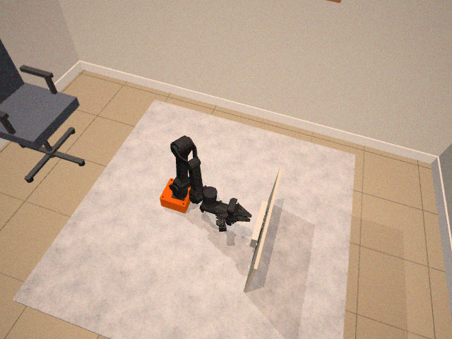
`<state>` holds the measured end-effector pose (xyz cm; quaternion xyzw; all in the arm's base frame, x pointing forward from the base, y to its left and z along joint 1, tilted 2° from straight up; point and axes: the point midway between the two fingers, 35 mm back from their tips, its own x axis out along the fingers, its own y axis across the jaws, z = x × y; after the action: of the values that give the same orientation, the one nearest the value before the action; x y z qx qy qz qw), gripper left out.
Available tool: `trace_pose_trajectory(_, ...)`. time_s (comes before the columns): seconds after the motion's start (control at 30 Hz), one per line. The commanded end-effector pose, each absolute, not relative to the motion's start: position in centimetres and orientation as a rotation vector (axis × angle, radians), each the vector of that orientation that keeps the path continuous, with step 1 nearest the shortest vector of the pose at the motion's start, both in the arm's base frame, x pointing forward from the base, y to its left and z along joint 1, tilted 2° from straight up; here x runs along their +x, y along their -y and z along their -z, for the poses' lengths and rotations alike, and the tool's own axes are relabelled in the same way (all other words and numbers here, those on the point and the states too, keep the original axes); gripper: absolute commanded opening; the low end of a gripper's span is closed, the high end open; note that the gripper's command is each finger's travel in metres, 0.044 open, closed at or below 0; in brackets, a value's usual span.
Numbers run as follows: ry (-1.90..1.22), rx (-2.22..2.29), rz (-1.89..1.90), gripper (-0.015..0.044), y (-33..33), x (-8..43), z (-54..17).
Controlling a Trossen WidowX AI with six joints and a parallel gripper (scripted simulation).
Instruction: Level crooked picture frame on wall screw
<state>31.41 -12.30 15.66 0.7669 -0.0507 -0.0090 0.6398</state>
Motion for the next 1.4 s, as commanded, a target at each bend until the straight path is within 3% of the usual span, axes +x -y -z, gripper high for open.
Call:
trace_pose_trajectory(0.0,0.126,1.75,0.019,0.026,12.4,31.7,-15.8)
trace_pose_trajectory(1.37,0.129,1.75,0.016,0.026,12.8,35.7,-16.1)
